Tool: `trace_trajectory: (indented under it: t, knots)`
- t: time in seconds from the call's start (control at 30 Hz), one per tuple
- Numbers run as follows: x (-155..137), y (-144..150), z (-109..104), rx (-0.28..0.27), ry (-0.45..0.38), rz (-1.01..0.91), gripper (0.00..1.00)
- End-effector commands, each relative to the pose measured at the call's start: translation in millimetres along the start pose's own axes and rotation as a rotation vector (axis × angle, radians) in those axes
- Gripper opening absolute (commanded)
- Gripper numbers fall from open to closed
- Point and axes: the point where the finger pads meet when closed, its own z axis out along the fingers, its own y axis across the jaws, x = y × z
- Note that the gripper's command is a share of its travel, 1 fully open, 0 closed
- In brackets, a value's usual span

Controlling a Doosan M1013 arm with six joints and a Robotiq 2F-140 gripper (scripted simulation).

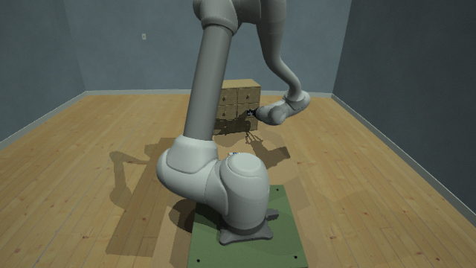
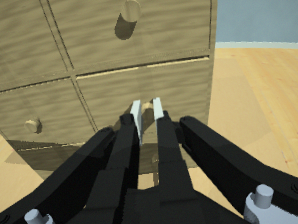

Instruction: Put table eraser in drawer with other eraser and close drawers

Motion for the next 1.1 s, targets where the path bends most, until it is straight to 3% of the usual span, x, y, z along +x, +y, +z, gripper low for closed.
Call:
trace_trajectory:
  t: [0.0,1.07]
  knots:
    - [-0.8,0.0,-2.5,0.000,0.000,0.000,0.08]
    - [-13.6,0.0,-37.8,0.000,0.000,0.000,0.08]
